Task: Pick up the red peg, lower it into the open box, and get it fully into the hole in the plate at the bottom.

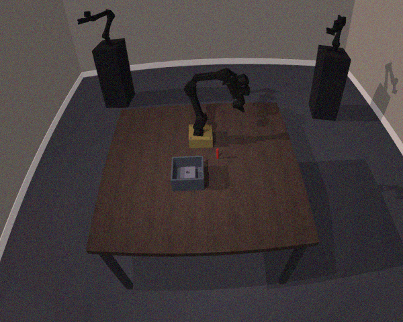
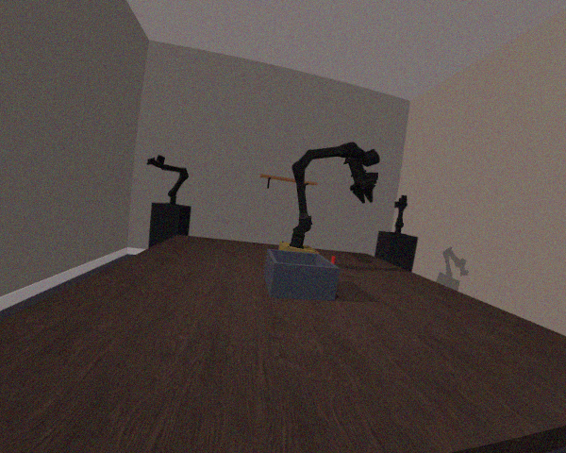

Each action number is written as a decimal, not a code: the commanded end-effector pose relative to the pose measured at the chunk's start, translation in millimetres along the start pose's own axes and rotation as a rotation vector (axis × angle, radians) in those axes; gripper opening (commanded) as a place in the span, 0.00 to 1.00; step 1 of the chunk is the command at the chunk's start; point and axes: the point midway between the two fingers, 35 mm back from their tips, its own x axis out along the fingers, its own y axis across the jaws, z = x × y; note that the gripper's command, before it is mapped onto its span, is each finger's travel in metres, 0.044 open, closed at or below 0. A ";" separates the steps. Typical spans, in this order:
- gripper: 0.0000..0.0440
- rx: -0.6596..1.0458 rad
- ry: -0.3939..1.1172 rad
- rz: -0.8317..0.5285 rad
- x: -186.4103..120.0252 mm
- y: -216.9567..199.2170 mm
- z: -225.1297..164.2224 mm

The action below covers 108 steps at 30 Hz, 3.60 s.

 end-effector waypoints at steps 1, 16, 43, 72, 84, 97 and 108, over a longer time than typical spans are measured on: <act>1.00 0.093 0.021 -0.023 3.6 -9.0 -6.0; 1.00 0.598 0.103 -0.137 19.9 -53.1 -38.4; 1.00 1.479 0.318 -0.390 62.9 -104.2 -132.5; 1.00 2.056 0.440 -0.665 156.9 -122.3 -227.4; 0.96 2.072 0.391 -0.689 198.0 -129.5 -249.9; 0.21 2.101 0.459 -0.711 217.8 -127.9 -265.4; 0.00 2.078 0.440 -0.771 201.0 -144.6 -253.6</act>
